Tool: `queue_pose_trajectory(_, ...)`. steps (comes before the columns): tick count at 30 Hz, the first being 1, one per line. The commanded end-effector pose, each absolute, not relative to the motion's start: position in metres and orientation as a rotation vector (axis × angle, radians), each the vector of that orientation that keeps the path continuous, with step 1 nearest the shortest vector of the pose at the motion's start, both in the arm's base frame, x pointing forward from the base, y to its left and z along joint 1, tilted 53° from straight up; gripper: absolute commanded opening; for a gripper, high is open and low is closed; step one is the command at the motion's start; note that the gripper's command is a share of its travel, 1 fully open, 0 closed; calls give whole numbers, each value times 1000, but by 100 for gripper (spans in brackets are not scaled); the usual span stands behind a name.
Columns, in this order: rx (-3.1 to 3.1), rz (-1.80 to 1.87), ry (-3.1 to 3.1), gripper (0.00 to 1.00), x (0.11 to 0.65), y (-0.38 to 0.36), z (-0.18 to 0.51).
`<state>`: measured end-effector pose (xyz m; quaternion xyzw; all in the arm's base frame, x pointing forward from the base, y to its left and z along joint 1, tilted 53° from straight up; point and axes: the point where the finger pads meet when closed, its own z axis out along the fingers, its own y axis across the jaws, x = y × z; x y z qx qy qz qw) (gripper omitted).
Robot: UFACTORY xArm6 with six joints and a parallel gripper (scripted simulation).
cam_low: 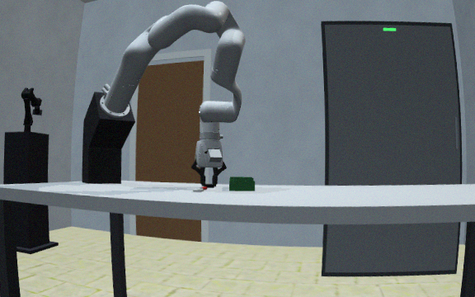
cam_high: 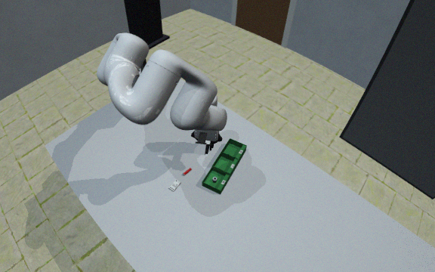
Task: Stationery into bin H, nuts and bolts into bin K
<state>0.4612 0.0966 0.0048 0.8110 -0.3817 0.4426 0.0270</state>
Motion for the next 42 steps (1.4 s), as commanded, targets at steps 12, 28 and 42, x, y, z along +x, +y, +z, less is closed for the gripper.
queue_pose_trajectory(12, 2507, 1368, -1178, 0, 462, 97, 4)
queue_pose_trajectory(28, 2507, 1368, -1178, 0, 462, 97, 4)
queue_pose_trajectory(42, 2507, 1368, -1178, 0, 460, 98, 6)
